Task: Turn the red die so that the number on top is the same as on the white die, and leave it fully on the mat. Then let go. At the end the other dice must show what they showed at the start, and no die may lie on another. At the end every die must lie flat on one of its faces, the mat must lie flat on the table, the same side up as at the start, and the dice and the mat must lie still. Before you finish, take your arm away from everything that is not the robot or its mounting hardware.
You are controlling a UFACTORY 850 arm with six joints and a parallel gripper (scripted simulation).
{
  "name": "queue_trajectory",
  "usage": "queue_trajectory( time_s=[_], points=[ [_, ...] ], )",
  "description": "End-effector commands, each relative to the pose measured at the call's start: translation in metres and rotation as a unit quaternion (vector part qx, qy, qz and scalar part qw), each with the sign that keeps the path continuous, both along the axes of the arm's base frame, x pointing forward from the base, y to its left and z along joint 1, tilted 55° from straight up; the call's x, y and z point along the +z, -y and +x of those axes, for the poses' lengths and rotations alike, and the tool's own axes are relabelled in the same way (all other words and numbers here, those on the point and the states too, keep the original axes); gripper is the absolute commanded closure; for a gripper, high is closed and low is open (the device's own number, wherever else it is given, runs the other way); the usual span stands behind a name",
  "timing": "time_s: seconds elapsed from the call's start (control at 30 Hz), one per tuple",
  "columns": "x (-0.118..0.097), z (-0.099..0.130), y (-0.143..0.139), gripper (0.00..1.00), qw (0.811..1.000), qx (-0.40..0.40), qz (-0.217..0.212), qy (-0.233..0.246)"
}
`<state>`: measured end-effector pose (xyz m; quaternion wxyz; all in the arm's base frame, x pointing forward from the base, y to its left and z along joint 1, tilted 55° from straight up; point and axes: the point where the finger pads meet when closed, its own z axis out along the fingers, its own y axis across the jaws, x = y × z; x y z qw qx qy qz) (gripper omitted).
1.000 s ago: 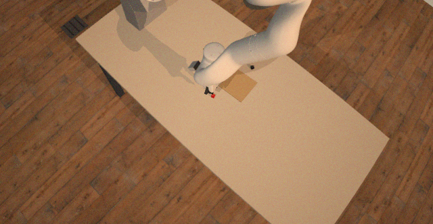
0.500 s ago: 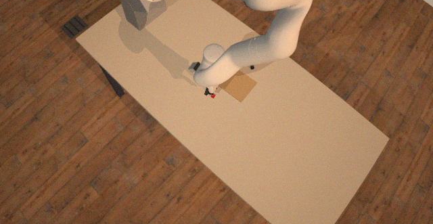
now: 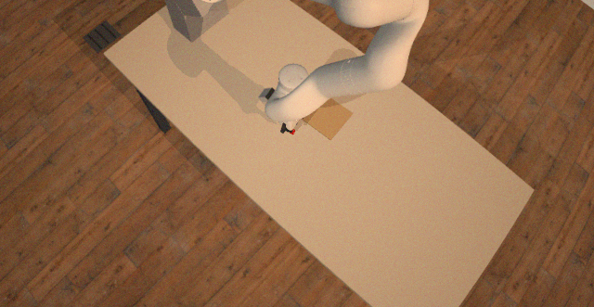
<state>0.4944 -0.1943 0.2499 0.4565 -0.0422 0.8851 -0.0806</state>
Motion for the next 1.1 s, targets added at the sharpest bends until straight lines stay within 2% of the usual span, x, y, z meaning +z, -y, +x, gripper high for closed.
queue_trajectory(
  time_s=[0.0, 0.5, 1.07],
  points=[
    [-0.004, 0.005, 0.001, 0.69, 1.0, 0.0, 0.0, 0.0],
    [-0.012, 0.017, 0.002, 0.69, 1.0, 0.0, 0.0, 0.0],
    [-0.013, 0.018, 0.002, 0.69, 1.0, 0.0, 0.0, 0.0]
  ],
)
